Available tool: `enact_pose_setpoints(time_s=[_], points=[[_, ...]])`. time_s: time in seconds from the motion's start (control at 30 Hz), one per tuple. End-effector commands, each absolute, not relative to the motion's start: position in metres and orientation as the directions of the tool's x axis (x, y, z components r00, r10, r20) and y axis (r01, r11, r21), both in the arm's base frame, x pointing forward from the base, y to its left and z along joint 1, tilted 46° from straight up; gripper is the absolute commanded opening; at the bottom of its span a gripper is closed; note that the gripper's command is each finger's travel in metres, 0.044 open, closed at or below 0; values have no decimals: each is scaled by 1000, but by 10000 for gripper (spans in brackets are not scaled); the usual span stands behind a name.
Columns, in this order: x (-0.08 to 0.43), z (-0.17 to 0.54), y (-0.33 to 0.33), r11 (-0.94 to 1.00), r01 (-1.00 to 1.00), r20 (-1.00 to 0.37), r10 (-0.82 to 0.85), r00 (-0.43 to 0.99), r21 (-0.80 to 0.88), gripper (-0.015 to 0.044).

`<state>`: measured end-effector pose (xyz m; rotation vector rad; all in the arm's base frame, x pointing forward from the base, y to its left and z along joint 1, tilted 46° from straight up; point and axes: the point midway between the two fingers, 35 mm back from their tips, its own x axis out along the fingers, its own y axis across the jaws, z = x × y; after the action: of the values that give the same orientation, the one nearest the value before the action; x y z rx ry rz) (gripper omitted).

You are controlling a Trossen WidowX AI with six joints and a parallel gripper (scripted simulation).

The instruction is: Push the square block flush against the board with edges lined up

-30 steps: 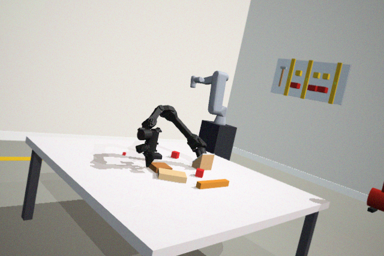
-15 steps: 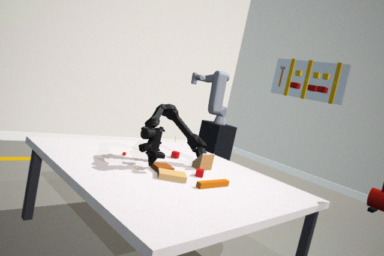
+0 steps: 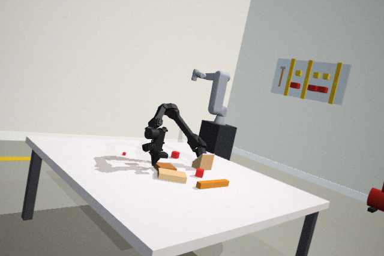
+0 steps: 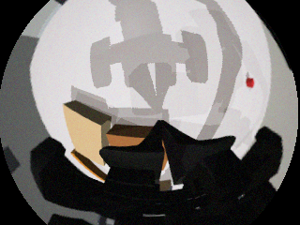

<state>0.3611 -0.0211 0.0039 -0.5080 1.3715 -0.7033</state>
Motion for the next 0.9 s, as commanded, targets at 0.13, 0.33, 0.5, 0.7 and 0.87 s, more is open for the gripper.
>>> enact_pose_setpoints(time_s=[0.13, 0.33, 0.5, 0.7, 0.87], points=[[345, -1, -23, 698, 152, -703, -711, 31, -699, 0], [337, -2, -22, 699, 151, -703, -711, 31, -699, 0], [330, -4, -21, 699, 151, -703, -710, 31, -699, 0], [322, -6, -20, 699, 151, -703, -710, 31, -699, 0], [317, -7, -19, 699, 150, -703, -710, 30, -699, 0]])
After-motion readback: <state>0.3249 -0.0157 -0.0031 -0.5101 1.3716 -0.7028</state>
